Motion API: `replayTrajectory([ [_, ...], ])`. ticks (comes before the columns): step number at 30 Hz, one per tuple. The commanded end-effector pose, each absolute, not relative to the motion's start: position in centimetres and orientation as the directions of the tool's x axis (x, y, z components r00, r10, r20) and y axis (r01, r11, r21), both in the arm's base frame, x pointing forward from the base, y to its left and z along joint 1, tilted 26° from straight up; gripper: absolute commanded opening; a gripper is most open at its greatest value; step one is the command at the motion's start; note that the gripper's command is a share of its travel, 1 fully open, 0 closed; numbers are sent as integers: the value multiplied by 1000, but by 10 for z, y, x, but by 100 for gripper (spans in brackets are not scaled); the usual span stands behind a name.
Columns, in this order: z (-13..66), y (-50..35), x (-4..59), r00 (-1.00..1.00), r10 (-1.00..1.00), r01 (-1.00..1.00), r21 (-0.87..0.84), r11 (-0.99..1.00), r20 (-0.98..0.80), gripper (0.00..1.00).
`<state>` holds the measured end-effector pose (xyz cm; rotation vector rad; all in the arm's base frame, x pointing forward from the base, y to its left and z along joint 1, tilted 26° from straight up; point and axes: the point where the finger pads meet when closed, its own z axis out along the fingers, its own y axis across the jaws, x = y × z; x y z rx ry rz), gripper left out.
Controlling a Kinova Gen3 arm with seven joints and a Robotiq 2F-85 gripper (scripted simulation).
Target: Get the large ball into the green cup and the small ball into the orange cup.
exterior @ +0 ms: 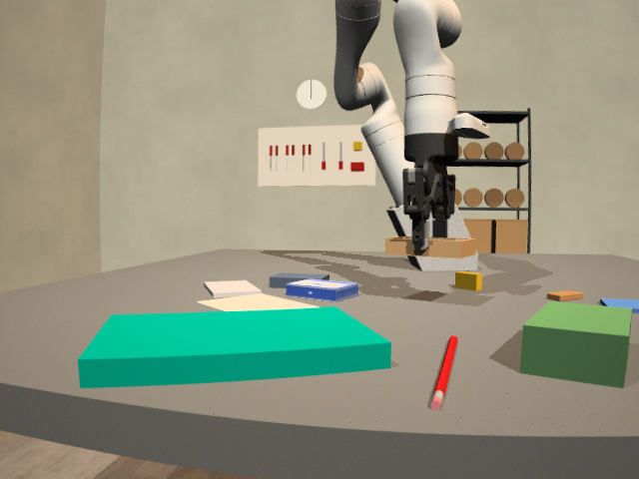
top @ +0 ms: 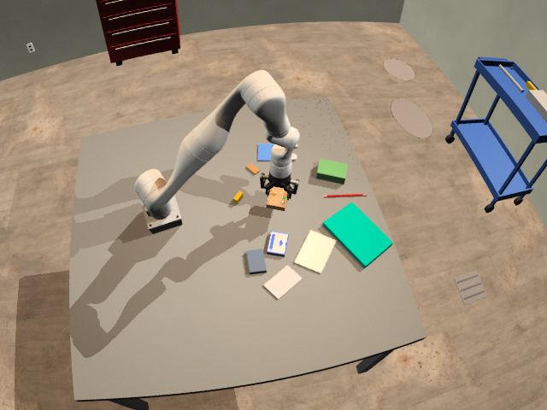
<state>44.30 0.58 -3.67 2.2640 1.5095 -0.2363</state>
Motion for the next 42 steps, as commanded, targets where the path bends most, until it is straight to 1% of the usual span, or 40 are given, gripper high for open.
replayTrajectory([
  [1,-37,7,445,400,842,913,238,-331,-363,73],
  [20,-37,7,445,399,845,912,248,-326,-355,73],
  [24,-37,7,446,401,836,915,204,-347,-376,73],
  [27,-37,7,445,398,849,914,231,-334,-347,73],
  [30,-37,7,444,399,846,910,268,-317,-353,73],
  [35,-37,8,445,401,834,914,221,-339,-378,73],
  [40,-37,7,445,397,855,913,237,-331,-335,73],
  [42,-37,7,445,399,847,913,242,-329,-351,73],
])
